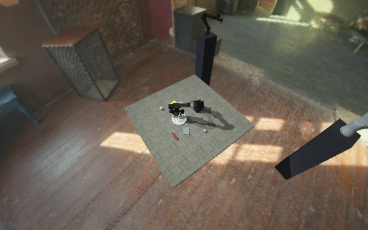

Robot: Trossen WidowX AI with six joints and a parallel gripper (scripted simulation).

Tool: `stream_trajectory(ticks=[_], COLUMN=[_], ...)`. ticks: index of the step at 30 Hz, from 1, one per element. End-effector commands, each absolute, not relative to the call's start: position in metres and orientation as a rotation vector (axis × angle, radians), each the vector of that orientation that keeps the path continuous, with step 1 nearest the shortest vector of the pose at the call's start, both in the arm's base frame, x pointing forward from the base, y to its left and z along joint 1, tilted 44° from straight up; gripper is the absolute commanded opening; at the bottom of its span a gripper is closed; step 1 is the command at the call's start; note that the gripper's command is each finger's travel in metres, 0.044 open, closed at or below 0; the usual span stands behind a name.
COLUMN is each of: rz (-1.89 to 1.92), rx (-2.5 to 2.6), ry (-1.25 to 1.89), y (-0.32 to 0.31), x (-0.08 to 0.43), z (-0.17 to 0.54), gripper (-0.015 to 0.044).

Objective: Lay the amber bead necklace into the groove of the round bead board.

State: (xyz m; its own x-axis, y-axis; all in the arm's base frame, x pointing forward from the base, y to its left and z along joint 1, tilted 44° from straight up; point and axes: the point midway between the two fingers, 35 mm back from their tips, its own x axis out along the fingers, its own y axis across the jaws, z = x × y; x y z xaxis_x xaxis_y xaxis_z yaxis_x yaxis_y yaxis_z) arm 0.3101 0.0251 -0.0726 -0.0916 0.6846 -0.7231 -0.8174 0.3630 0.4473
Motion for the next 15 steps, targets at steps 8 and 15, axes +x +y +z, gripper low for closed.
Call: stream_trajectory(ticks=[8, 15], rz=[0.464, -0.06], rx=[0.716, 1.162], ry=[1.652, 1.808], y=[-0.003, -0.017], x=[0.315, 0.318], z=[-0.089, -0.097], gripper=[0.012, 0.012])
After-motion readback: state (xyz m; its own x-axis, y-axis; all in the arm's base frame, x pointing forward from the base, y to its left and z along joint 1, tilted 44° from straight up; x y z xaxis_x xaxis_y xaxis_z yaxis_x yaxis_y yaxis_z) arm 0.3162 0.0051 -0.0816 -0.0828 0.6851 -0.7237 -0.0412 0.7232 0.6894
